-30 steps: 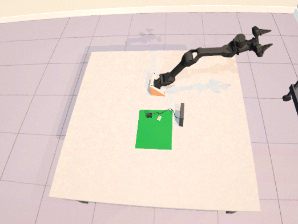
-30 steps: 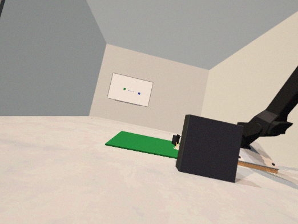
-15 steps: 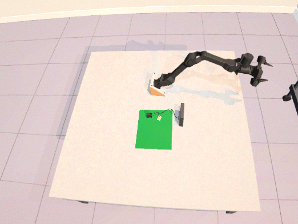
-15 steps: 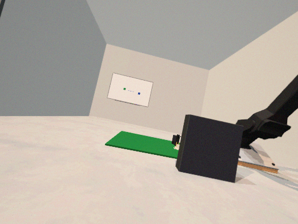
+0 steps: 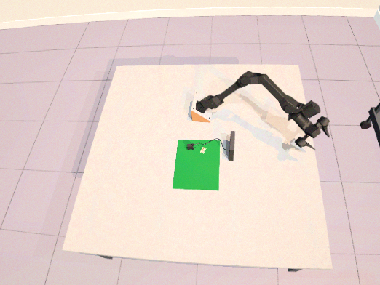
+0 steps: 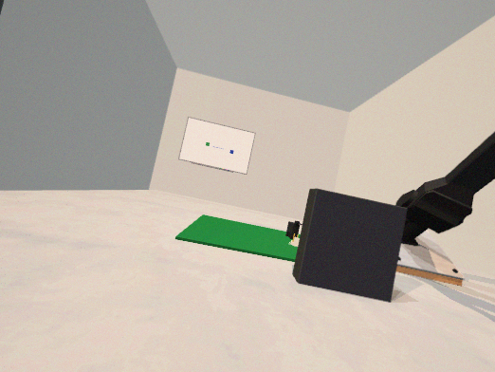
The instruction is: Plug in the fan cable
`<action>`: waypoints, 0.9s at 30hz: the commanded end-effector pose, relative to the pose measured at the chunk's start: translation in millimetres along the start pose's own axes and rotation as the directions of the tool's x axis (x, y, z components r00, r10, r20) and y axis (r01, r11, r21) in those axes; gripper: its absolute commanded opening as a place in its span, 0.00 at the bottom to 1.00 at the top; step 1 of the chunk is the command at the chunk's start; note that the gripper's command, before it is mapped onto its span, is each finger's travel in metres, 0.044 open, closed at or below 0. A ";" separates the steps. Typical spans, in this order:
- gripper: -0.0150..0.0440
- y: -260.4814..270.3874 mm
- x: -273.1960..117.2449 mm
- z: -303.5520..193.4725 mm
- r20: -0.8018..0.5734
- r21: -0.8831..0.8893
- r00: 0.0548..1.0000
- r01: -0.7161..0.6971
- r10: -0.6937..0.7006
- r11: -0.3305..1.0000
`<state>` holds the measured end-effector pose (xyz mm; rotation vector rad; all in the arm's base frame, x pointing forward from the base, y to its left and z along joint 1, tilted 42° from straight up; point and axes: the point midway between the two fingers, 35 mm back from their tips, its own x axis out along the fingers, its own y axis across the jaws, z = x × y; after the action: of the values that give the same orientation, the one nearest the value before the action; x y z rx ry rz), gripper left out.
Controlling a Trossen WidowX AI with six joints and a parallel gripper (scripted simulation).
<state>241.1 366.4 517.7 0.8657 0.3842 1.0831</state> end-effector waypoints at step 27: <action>1.00 -435.1 -250.7 33.3 -0.400 0.339 0.394 0.903 -0.828 0.265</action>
<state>426.8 84.6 199.3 0.7809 1.0857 0.0222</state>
